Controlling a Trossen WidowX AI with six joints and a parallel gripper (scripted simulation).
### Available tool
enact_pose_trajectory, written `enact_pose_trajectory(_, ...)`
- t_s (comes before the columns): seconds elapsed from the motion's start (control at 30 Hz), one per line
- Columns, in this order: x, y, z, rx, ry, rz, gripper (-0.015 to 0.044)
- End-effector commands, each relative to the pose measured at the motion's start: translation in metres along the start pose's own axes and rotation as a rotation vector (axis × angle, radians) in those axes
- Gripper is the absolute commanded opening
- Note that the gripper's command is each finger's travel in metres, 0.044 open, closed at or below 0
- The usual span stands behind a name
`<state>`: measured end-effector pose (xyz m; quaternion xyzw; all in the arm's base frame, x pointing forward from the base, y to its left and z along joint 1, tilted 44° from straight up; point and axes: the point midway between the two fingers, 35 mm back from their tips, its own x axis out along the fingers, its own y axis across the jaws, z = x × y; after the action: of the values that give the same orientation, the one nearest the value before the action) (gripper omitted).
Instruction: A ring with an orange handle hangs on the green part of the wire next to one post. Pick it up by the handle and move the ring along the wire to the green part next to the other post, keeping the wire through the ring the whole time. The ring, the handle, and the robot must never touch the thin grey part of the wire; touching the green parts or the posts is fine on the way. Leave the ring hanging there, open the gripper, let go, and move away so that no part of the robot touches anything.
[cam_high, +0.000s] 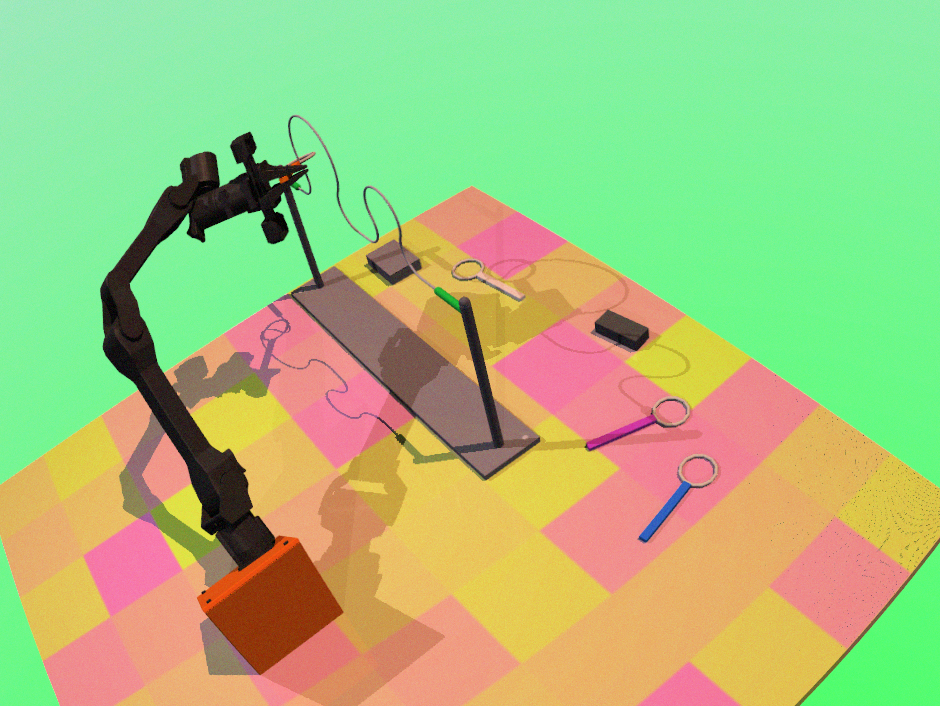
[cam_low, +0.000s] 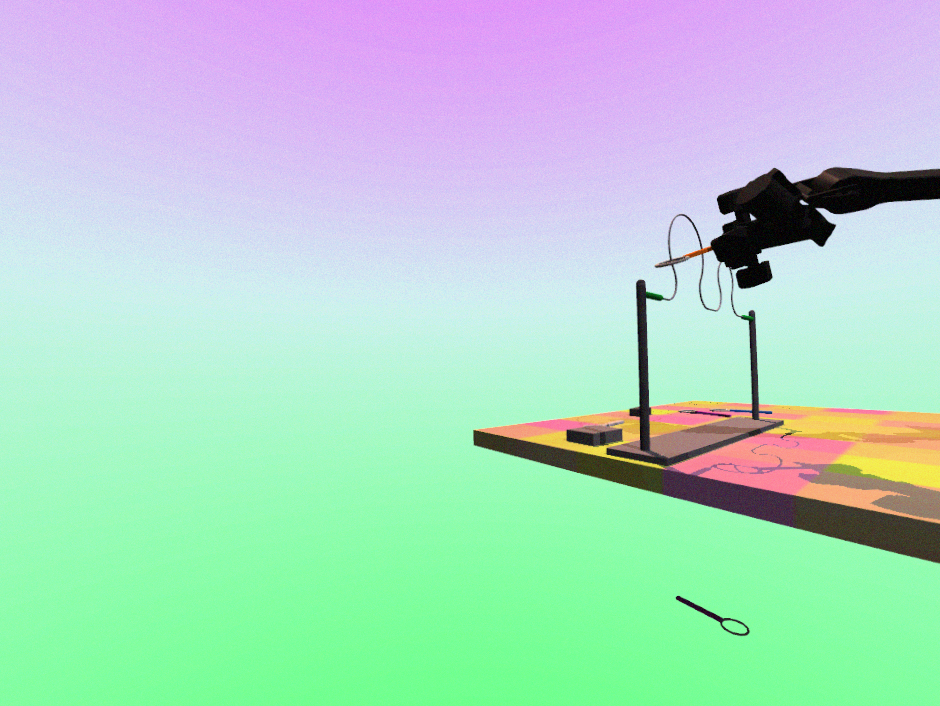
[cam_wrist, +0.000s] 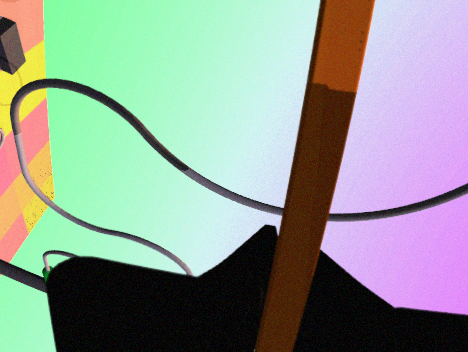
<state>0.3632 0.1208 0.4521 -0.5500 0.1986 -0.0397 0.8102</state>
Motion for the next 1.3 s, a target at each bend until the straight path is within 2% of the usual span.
enact_pose_trajectory(0.0, 0.000, -0.001, 0.000, 0.045, -0.003, 0.020, -0.0150)
enact_pose_trajectory(1.27, -0.001, 0.014, 0.004, 0.440, -0.031, 0.275, -0.0150)
